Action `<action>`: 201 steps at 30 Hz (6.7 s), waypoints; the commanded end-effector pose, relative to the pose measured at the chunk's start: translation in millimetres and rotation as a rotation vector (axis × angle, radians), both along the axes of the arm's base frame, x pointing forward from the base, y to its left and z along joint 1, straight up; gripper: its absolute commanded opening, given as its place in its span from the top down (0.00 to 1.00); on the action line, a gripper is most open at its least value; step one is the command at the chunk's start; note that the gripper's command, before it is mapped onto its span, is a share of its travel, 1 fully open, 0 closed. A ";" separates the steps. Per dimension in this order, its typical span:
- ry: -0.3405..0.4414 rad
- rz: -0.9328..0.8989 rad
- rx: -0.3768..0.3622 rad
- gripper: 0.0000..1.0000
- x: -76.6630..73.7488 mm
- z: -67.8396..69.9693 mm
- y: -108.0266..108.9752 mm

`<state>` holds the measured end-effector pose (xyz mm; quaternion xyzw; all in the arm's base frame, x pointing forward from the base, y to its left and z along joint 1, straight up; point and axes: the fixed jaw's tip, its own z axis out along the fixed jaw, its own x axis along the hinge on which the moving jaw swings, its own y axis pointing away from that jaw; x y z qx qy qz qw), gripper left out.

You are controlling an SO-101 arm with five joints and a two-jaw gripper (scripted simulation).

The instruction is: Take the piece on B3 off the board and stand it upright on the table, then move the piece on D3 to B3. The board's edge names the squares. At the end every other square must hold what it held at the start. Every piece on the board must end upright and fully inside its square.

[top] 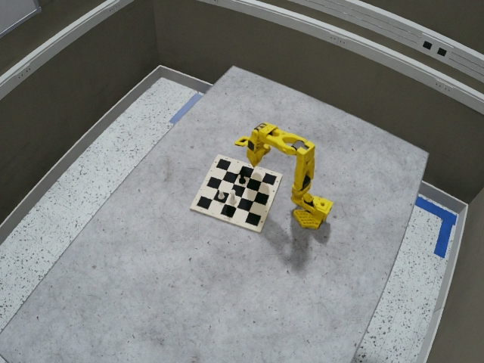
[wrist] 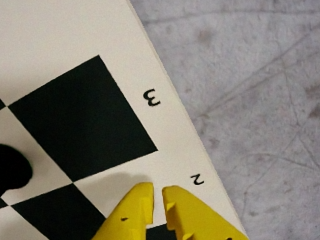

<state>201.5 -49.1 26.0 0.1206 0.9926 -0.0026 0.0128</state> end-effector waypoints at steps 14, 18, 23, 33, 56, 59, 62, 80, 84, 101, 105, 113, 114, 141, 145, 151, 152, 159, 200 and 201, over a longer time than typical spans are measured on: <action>0.001 -0.007 0.001 1.00 -2.0 -0.6 -1.8; 0.001 -0.007 0.001 1.00 -2.0 -0.6 -1.8; 0.001 -0.007 0.001 1.00 -2.0 -0.4 -1.8; 0.001 -0.007 0.001 1.00 -2.2 14.1 -1.7; -0.044 -0.008 -0.012 1.00 -3.7 68.8 -1.3; -0.046 -0.006 -0.012 1.00 -3.5 68.8 -0.8; -0.066 0.023 -0.017 0.99 -1.1 68.5 4.9; -0.491 0.582 0.031 0.89 1.3 64.9 132.5; -0.526 0.627 0.047 0.88 -2.7 64.8 142.9; -0.528 0.640 0.051 0.88 -6.7 61.3 144.6; -0.528 0.641 0.051 0.88 -6.9 61.1 144.7; -0.528 0.641 0.051 0.88 -6.9 60.6 144.7; -0.528 0.641 0.051 0.88 -6.9 60.2 144.7; -0.527 0.641 0.051 0.88 -6.2 21.6 145.0; -0.527 0.641 0.051 0.88 -6.1 18.4 145.0; -0.527 0.641 0.051 0.88 -6.0 11.5 145.1; -0.527 0.641 0.051 0.88 -6.0 10.8 145.1; -0.527 0.641 0.051 0.88 -6.1 9.0 145.1; -0.527 0.632 0.042 0.88 -7.3 3.2 139.5; -0.527 0.629 0.041 0.88 -7.0 3.3 138.9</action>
